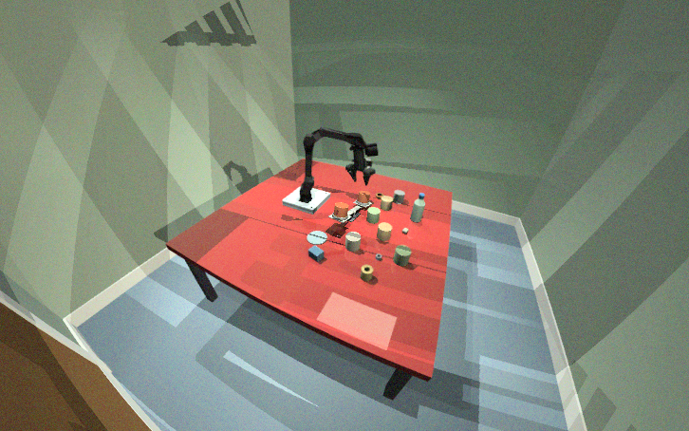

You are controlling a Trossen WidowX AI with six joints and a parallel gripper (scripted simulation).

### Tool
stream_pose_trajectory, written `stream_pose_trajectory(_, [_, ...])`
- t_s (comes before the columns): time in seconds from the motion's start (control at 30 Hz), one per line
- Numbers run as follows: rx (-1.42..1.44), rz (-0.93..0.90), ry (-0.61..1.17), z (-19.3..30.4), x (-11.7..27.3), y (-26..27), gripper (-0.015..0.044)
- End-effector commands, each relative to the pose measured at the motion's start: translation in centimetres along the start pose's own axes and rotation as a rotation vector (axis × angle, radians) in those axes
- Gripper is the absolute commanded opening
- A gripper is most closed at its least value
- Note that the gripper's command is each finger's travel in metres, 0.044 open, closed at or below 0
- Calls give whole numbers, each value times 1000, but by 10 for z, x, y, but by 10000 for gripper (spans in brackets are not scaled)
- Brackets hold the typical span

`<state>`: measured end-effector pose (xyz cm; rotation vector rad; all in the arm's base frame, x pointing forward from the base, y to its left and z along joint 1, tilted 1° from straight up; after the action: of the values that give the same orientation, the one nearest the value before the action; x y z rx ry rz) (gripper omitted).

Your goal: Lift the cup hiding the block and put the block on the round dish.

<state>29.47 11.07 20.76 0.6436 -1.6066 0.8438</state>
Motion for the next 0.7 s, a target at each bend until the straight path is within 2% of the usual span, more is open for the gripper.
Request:
stream_pose_trajectory(0.0, [101, -49, 15, -10, -10, -4, 440])
stream_pose_trajectory(0.27, [306, -158, 39, -30, -38, -9, 440])
stream_pose_trajectory(0.67, [310, -160, 39, -30, -54, -7, 440])
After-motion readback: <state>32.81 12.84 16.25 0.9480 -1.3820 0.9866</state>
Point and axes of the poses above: the point midway between the two fingers, 35 mm back from their tips, its own x axis back along the fingers, its own y axis across the jaws, z = x × y, the point moved 4 cm from there along x, back along the fingers, and after that the axes turned 7 degrees about -x, right-handed, at the moved point
